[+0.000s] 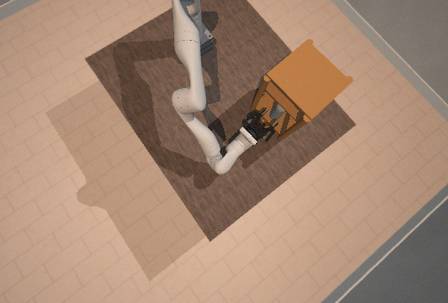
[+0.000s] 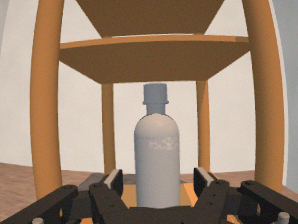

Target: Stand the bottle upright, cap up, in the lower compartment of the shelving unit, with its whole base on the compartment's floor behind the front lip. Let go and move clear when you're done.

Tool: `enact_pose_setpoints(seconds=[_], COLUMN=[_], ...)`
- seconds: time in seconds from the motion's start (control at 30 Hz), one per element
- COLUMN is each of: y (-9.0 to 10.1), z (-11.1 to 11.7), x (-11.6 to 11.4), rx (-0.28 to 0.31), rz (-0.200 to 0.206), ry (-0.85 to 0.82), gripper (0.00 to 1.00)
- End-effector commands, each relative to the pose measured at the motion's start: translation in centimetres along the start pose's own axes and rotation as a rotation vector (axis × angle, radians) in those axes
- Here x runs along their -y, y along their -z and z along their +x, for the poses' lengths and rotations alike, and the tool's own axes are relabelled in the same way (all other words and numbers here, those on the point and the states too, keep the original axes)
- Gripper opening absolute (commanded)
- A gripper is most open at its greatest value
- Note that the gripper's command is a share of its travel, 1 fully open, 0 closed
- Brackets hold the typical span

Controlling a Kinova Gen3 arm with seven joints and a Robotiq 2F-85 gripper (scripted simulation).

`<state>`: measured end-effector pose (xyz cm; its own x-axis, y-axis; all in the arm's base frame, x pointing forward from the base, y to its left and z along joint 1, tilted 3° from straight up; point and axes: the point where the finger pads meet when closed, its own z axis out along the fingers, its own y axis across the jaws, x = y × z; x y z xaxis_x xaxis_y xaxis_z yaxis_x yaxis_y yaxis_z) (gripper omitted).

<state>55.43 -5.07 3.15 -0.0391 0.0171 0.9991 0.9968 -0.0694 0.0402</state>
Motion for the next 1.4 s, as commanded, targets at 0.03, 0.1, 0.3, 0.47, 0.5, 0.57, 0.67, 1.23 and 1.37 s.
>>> enact_pose_setpoints(seconds=[0.03, 0.1, 0.3, 0.47, 0.5, 0.57, 0.67, 1.23, 1.37], y=[0.0, 0.0, 0.5, 1.0, 1.3, 1.8, 2.8, 7.2, 7.8], z=[0.1, 0.1, 0.1, 0.1, 0.1, 0.1, 0.1, 0.1, 0.1], x=[-0.1, -0.1, -0.1, -0.1, -0.1, -0.1, -0.1, -0.1, -0.1], rx=[0.000, 0.000, 0.000, 0.000, 0.000, 0.000, 0.000, 0.000, 0.000], rz=[0.000, 0.000, 0.000, 0.000, 0.000, 0.000, 0.000, 0.000, 0.000], ry=[0.002, 0.002, 0.002, 0.002, 0.002, 0.002, 0.002, 0.002, 0.002], gripper=[0.70, 0.70, 0.70, 0.70, 0.70, 0.70, 0.70, 0.70, 0.70])
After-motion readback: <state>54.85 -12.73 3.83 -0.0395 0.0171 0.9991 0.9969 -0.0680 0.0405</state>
